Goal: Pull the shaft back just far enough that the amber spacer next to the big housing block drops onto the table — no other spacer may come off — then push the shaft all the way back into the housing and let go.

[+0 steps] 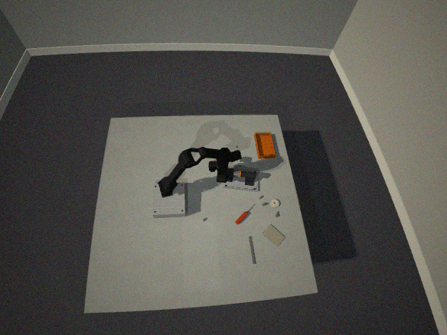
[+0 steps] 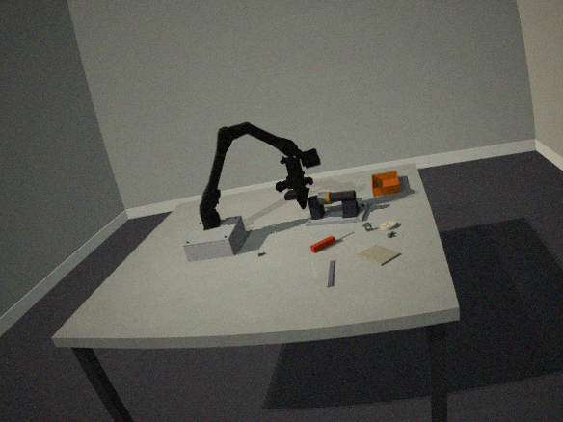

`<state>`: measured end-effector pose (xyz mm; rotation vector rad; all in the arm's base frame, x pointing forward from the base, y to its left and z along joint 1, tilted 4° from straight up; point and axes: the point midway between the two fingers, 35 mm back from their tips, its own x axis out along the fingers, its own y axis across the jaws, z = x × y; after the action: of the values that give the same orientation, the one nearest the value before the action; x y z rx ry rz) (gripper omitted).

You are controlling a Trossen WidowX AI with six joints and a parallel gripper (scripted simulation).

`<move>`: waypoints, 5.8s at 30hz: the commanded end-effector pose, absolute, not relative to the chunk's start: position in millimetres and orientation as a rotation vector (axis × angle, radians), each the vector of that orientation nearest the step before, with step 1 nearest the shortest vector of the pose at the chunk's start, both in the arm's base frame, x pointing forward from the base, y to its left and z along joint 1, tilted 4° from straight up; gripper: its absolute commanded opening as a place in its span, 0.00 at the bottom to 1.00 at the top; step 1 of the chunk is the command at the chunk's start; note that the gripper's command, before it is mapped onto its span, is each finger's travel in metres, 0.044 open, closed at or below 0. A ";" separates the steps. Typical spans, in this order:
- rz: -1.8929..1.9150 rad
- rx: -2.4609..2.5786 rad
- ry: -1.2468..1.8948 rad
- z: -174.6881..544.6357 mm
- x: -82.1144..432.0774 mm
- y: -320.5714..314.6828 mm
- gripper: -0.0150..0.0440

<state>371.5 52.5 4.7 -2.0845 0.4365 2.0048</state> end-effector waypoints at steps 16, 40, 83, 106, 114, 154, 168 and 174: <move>2.005 -2.078 0.434 4.6 362.9 56.4 0.25; 2.006 -2.078 0.433 4.4 360.5 57.4 0.25; 2.006 -2.077 0.433 4.1 356.0 59.1 0.25; 2.006 -2.077 0.433 3.9 353.7 60.0 0.25; 2.006 -2.077 0.433 3.9 352.8 60.3 0.25; 2.007 -2.076 0.433 3.6 348.7 61.9 0.25; 2.007 -2.076 0.433 3.5 347.3 62.5 0.25; 2.007 -2.076 0.433 3.4 346.7 62.7 0.25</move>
<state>347.8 61.7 3.2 -2.0812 0.4341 2.0072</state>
